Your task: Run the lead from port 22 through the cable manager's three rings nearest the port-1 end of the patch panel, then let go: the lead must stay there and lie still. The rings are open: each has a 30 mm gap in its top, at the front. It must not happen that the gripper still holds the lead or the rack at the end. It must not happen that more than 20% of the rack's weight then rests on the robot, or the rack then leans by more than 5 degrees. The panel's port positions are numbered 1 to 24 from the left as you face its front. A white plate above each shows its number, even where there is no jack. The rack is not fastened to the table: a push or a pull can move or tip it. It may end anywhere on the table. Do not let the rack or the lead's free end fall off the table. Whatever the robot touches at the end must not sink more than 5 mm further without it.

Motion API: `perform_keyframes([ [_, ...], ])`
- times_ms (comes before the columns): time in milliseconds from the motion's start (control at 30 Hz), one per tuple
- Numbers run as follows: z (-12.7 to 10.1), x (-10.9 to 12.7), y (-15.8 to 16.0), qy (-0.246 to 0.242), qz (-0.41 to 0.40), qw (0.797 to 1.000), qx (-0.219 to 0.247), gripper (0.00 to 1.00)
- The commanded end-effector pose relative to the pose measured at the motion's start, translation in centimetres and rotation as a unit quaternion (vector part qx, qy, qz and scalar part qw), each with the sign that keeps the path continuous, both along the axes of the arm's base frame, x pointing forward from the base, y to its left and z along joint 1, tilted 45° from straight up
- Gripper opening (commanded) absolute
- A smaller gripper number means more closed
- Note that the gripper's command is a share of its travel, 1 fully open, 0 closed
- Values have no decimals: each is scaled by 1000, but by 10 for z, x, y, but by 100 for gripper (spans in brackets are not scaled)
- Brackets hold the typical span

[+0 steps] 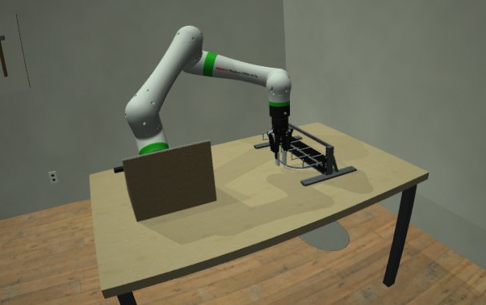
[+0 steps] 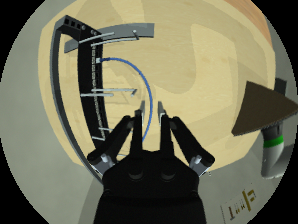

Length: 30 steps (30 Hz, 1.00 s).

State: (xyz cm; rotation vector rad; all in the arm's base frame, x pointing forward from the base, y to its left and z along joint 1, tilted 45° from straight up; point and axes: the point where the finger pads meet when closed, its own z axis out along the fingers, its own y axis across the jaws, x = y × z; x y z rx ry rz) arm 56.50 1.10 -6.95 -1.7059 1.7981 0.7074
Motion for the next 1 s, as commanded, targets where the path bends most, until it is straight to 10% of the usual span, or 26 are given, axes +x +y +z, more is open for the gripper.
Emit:
perform_keyframes([
  [0,0,0,0,0,0,1000,0,20],
  [700,0,0,0,0,0,1000,0,20],
  [733,0,0,0,0,0,1000,0,0],
  [967,0,0,0,0,0,1000,0,0],
])
